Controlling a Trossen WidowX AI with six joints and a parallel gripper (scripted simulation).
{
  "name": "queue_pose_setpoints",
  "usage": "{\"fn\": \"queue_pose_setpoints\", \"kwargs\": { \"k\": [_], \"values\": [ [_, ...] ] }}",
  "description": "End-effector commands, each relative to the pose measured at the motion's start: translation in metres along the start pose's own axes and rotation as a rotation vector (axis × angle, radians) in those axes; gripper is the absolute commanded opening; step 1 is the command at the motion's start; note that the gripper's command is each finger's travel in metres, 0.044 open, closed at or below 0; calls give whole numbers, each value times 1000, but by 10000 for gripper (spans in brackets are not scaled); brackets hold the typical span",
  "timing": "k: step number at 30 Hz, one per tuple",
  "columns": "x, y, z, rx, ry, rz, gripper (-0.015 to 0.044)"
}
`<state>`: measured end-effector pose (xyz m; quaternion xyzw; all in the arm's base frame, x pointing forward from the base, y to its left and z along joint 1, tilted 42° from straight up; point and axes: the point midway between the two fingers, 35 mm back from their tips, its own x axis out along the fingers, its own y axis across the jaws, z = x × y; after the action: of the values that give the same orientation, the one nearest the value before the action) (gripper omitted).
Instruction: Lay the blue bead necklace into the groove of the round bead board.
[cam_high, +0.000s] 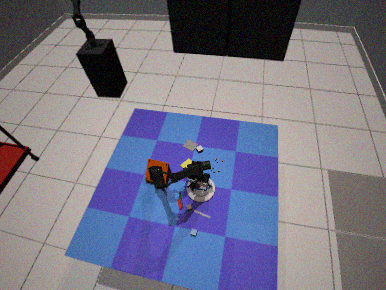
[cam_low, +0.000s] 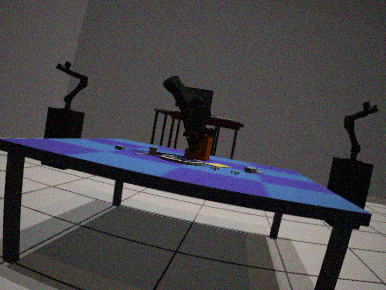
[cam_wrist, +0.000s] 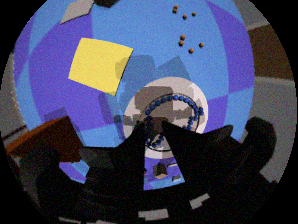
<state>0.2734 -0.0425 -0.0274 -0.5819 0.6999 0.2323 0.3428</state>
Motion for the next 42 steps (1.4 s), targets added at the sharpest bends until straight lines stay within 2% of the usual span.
{"fn": "queue_pose_setpoints", "kwargs": {
  "k": [1, 21, 26, 42],
  "values": [
    [7, 1, 0, -7, 4, 2, 120],
    [30, 3, -2, -15, 6, 6, 120],
    [27, 2, -1, -8, 1, 5, 0],
    [27, 2, -1, -8, 1, 5, 0]
  ]
}}
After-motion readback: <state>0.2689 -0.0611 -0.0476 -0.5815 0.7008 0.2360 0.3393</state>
